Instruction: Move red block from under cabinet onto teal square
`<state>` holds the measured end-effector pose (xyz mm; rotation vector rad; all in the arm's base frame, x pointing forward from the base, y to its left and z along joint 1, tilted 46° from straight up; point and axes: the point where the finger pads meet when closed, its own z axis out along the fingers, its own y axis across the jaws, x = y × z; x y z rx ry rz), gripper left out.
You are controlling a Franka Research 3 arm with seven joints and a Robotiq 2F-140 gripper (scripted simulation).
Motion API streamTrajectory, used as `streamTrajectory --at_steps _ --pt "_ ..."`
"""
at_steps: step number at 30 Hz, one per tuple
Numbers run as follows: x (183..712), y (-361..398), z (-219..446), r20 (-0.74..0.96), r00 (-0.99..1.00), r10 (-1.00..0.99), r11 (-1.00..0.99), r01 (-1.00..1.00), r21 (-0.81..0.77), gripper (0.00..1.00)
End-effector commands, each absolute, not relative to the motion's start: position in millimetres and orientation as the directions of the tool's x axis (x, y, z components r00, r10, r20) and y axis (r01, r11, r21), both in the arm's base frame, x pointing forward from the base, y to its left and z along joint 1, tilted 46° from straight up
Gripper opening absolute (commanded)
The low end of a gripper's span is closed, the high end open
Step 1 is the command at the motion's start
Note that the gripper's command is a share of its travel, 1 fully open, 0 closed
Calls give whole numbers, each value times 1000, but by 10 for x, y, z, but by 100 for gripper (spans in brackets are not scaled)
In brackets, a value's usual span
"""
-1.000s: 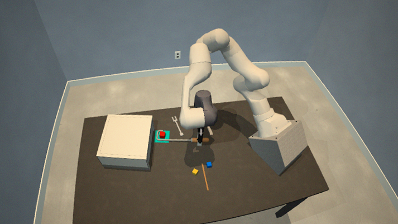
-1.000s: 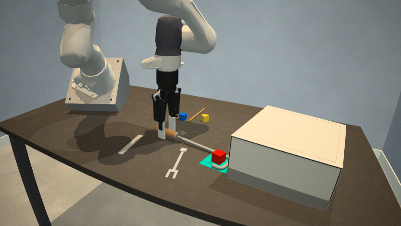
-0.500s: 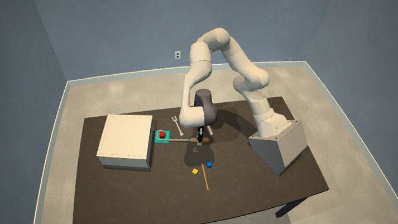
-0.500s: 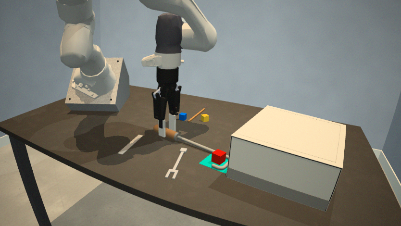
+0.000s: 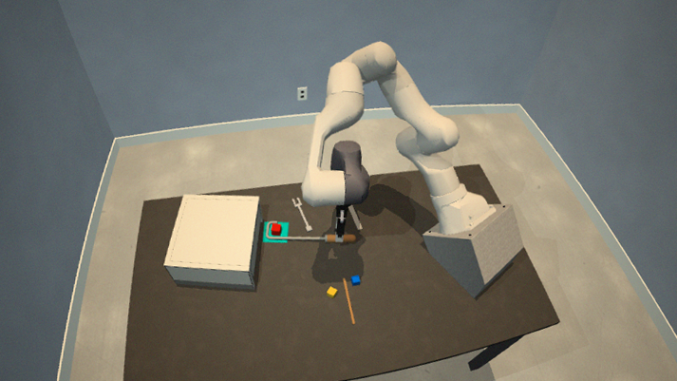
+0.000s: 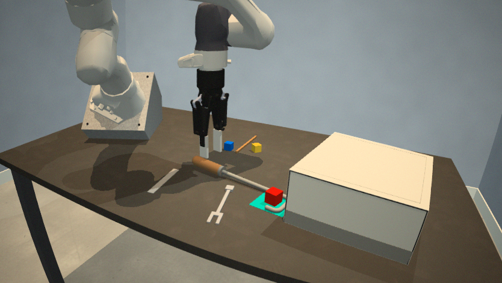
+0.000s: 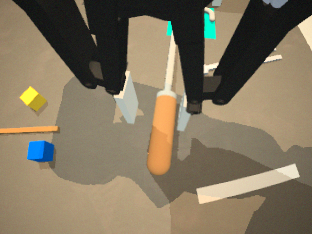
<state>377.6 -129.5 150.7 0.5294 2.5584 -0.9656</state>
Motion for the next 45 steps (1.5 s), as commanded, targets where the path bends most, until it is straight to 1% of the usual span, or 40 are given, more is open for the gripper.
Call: streamTrajectory --at_steps 1,18,29,45 --pt "3703 -1185 1667 -424 -884 197 693 432 -577 34" --pt "3565 -657 2199 -424 -884 197 693 432 -577 34" --pt "3532 -529 2327 -424 -884 197 693 432 -577 34" --pt "3528 -514 2342 -424 -884 197 693 432 -577 34"
